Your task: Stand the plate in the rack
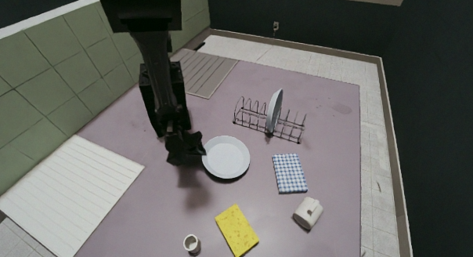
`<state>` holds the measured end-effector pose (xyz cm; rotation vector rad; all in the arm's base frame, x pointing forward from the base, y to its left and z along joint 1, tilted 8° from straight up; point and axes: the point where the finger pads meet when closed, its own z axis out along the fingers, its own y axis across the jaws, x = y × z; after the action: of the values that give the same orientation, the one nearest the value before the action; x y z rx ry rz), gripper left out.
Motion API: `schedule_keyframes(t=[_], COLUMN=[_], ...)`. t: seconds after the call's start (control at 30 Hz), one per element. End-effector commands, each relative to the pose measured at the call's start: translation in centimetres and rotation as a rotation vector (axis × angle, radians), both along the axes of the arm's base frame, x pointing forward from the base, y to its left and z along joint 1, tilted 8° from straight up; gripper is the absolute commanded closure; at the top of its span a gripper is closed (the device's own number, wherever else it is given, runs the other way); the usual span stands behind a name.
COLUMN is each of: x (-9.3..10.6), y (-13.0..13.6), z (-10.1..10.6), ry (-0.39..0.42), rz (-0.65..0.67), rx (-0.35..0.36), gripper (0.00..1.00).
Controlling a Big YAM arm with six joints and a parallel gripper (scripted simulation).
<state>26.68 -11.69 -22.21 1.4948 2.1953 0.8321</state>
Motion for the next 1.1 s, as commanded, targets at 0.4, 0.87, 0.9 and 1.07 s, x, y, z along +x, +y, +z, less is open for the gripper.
schedule_keyframes(t=[0.4, 0.87, 0.9, 1.07], x=[0.6, 1.9, 2.0, 2.6], y=[0.2, 0.2, 0.2, 0.3], z=[2.0, 4.1, 4.3, 5.3], ry=[0.124, 0.255, 0.267, 0.324], rz=[-0.001, 0.003, 0.003, 0.005], rx=[-0.035, -0.098, -0.103, -0.129], gripper=[1.00, 1.00, 1.00, 1.00])
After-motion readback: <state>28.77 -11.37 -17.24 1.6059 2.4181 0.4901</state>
